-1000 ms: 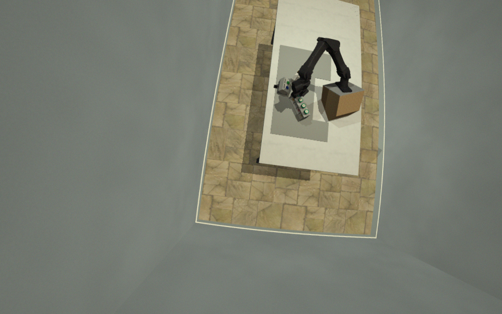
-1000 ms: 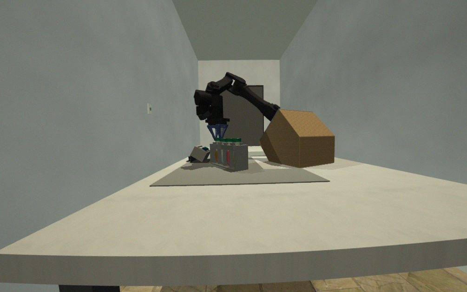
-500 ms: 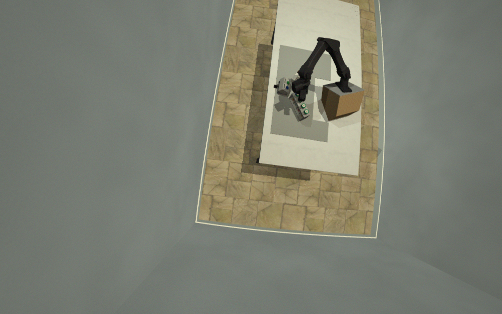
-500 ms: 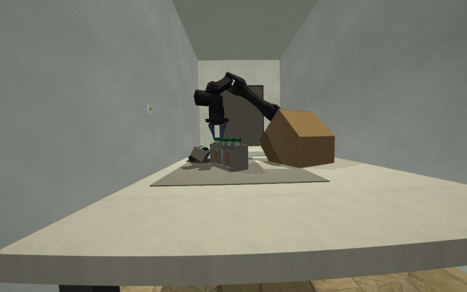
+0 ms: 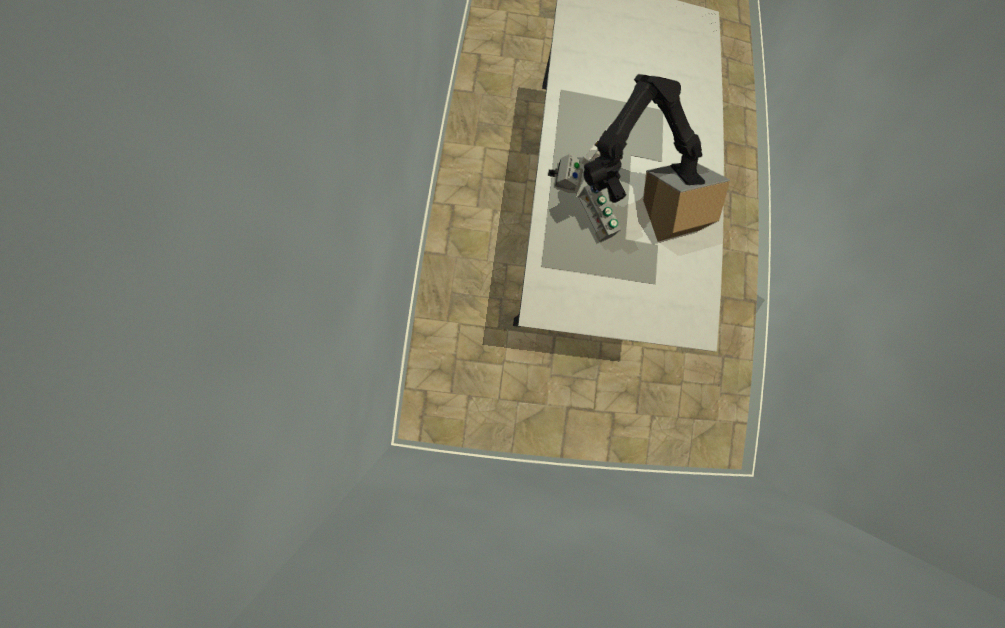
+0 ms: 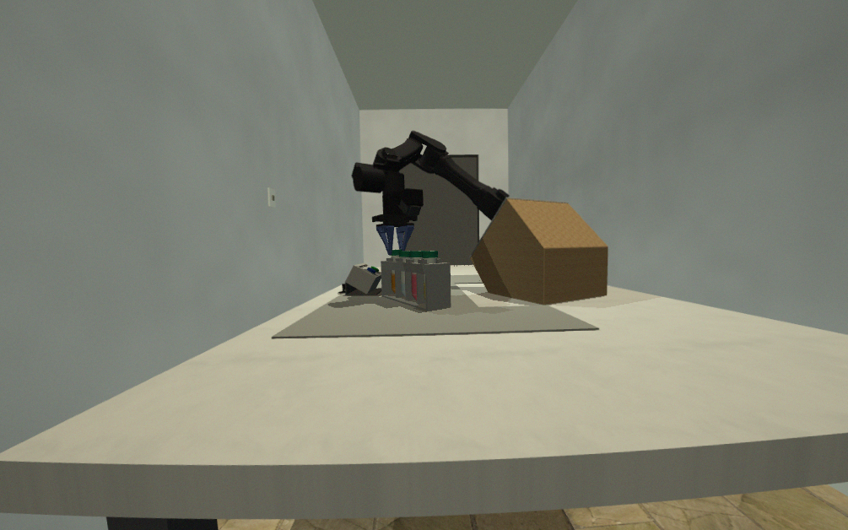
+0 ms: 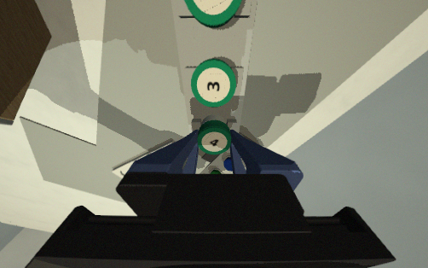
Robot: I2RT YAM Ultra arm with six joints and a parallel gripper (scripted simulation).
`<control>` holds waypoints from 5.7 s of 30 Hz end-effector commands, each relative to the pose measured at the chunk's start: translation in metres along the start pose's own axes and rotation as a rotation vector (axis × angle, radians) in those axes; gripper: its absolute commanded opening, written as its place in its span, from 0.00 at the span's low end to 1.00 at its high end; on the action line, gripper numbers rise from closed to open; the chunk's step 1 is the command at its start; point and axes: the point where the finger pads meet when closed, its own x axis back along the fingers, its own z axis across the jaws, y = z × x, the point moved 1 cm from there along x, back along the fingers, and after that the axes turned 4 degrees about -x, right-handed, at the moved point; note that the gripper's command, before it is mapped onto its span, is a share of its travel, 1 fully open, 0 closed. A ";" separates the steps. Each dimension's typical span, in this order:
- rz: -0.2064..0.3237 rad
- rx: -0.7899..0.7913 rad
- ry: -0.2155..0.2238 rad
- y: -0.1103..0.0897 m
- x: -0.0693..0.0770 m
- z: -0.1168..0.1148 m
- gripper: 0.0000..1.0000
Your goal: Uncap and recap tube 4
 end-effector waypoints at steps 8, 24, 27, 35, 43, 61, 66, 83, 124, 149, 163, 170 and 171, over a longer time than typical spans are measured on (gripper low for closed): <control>-0.009 0.045 -0.057 0.001 0.017 -0.014 0.49; -0.024 -0.528 -0.045 -0.001 0.023 -0.012 0.49; -0.027 -0.629 -0.046 -0.001 0.023 -0.012 0.49; -0.038 -0.966 -0.046 -0.001 0.025 -0.013 0.49; -0.050 -1.367 -0.039 0.000 0.026 -0.013 0.49; -0.043 -1.544 -0.030 0.002 0.022 -0.006 0.00; -0.043 -1.544 -0.030 0.002 0.022 -0.006 0.00; -0.050 -1.549 -0.030 0.000 0.054 -0.008 0.00; -0.015 -2.624 0.010 -0.149 0.044 0.159 0.00; -0.027 -2.632 -0.010 -0.227 0.045 0.227 0.00; -0.027 -2.632 -0.010 -0.229 0.042 0.228 0.00; -0.012 -2.618 0.023 -0.222 0.009 0.229 0.00; -0.013 -2.618 0.023 -0.222 0.004 0.229 0.00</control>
